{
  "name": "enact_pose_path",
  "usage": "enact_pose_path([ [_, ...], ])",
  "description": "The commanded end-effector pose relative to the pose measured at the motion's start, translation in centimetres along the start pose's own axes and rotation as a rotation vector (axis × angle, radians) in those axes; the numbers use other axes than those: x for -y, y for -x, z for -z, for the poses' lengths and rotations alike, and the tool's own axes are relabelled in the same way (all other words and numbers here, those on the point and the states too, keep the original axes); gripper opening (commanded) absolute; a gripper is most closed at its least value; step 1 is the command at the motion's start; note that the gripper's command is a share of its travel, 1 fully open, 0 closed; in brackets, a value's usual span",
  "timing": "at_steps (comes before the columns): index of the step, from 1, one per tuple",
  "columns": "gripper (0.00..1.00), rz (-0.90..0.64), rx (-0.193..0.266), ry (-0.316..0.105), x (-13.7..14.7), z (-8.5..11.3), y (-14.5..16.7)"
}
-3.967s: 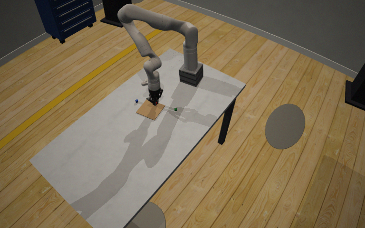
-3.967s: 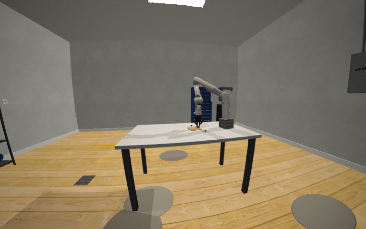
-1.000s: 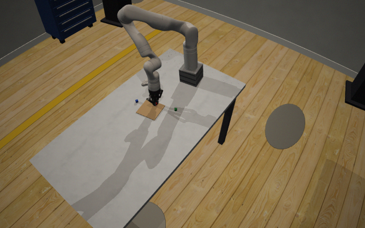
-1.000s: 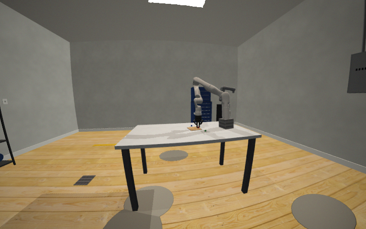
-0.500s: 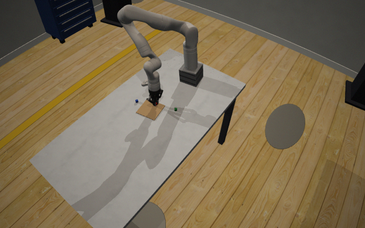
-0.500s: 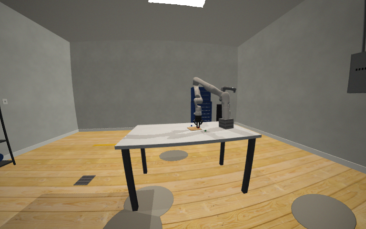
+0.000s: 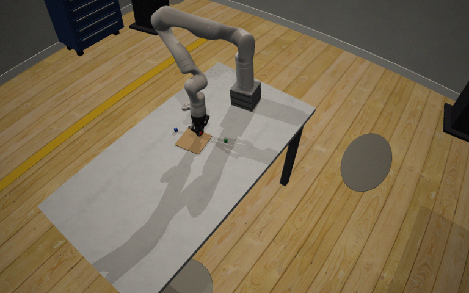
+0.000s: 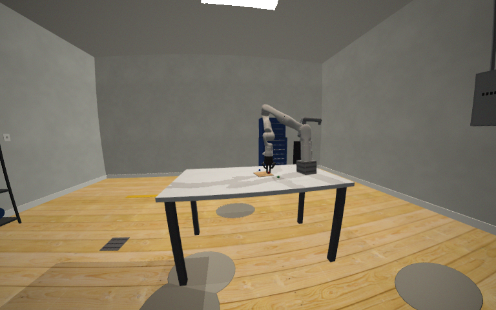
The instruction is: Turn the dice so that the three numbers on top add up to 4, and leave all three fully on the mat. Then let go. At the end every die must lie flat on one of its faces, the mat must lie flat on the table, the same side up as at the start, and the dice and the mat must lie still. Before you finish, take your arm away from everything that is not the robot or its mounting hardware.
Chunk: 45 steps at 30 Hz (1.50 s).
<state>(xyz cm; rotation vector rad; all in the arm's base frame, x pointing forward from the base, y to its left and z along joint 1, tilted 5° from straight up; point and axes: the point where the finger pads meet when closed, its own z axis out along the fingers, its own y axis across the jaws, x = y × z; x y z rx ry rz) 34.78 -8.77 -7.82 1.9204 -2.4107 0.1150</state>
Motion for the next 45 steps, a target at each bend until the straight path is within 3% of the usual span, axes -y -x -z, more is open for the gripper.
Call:
enact_pose_path([
  [1, 0.11, 0.000, 0.000, -0.001, 0.1, 0.0, 0.0],
  [14, 0.15, 0.000, 0.000, -0.001, 0.1, 0.0, 0.0],
  [24, 0.31, 0.000, 0.000, -0.001, 0.1, 0.0, 0.0],
  [38, 0.31, 0.000, 0.000, -0.001, 0.1, 0.2, 0.0],
  [45, 0.31, 0.000, 0.000, -0.001, 0.0, 2.3, 0.0],
])
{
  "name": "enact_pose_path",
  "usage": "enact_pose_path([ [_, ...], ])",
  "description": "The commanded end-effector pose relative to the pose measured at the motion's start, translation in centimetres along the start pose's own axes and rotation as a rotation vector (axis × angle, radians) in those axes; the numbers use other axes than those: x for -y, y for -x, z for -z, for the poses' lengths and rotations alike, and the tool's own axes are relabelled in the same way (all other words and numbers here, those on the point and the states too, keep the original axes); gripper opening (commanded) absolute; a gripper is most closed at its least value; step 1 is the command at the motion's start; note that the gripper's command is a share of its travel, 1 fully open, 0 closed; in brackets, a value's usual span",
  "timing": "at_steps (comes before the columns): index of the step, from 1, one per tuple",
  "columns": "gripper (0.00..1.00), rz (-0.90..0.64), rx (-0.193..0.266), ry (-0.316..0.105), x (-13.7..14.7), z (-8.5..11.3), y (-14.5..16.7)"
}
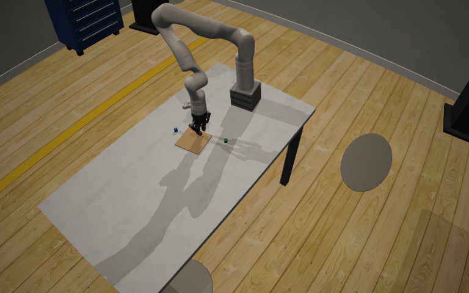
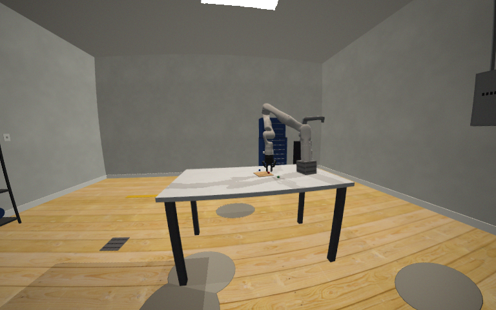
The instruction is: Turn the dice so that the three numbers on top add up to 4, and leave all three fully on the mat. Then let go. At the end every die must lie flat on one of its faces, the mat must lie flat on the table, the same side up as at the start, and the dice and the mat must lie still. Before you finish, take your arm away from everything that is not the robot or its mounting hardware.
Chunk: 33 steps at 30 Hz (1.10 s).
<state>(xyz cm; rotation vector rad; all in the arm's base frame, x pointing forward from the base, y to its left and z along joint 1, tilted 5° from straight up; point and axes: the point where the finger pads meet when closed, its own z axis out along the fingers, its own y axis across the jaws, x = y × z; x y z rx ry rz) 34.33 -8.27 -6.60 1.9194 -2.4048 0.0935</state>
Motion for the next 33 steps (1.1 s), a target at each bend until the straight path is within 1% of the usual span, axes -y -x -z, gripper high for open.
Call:
enact_pose_path([
  [1, 0.31, -0.002, -0.004, -0.016, 0.6, 1.0, -0.3],
  [2, 0.31, -0.002, -0.004, -0.016, 0.6, 1.0, -0.3],
  [10, 0.31, -0.002, -0.004, -0.016, 0.5, 5.2, -0.3],
  [14, 0.31, -0.002, -0.004, -0.016, 0.5, 6.8, -0.2],
  [17, 0.31, -0.002, -0.004, -0.016, 0.5, 7.5, -0.2],
  [24, 0.31, -0.002, -0.004, -0.016, 0.4, 7.8, -0.2],
  [25, 1.00, -0.002, -0.004, -0.016, 0.4, 7.8, -0.2],
  [33, 1.00, -0.002, -0.004, -0.016, 0.4, 7.8, -0.2],
])
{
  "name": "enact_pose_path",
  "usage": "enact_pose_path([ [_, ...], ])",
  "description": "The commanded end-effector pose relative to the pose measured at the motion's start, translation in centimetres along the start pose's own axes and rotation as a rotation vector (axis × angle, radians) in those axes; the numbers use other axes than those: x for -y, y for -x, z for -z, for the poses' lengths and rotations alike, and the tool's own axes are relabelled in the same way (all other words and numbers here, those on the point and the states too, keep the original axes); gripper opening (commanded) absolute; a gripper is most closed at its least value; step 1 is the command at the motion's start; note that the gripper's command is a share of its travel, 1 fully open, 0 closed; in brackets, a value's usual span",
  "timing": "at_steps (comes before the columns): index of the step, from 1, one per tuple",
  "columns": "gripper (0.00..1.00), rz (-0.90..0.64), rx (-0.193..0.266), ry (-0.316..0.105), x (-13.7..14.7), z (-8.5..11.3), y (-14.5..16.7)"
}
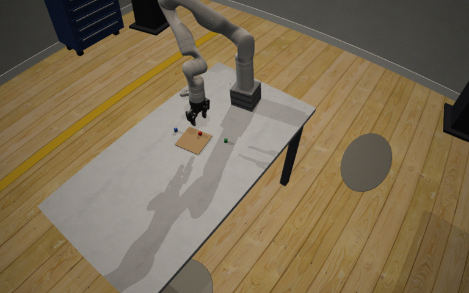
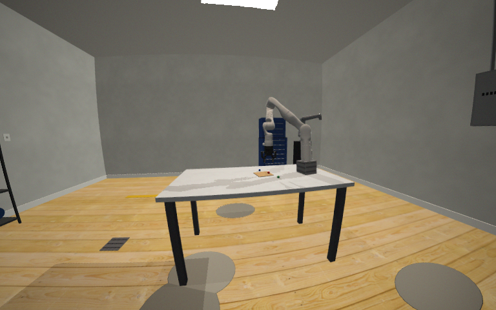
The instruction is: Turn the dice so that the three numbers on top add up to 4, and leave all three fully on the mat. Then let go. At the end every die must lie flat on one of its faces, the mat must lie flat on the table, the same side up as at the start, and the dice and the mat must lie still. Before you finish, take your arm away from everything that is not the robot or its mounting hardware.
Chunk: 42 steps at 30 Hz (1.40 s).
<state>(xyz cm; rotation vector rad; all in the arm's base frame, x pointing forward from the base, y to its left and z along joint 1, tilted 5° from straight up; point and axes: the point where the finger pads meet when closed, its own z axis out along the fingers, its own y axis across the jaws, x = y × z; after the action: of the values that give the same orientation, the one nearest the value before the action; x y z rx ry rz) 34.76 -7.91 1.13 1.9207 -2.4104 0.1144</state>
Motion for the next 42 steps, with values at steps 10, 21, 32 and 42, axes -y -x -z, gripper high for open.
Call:
enact_pose_path([
  [10, 1.00, 0.000, 0.000, -0.002, 0.1, 0.1, 0.0],
  [21, 1.00, 0.015, 0.000, -0.001, 0.0, 0.0, 0.1],
  [32, 1.00, 0.162, -0.002, 0.003, -0.3, -0.2, 0.9],
  [42, 1.00, 0.395, -0.002, 0.008, -0.8, -0.4, 2.3],
])
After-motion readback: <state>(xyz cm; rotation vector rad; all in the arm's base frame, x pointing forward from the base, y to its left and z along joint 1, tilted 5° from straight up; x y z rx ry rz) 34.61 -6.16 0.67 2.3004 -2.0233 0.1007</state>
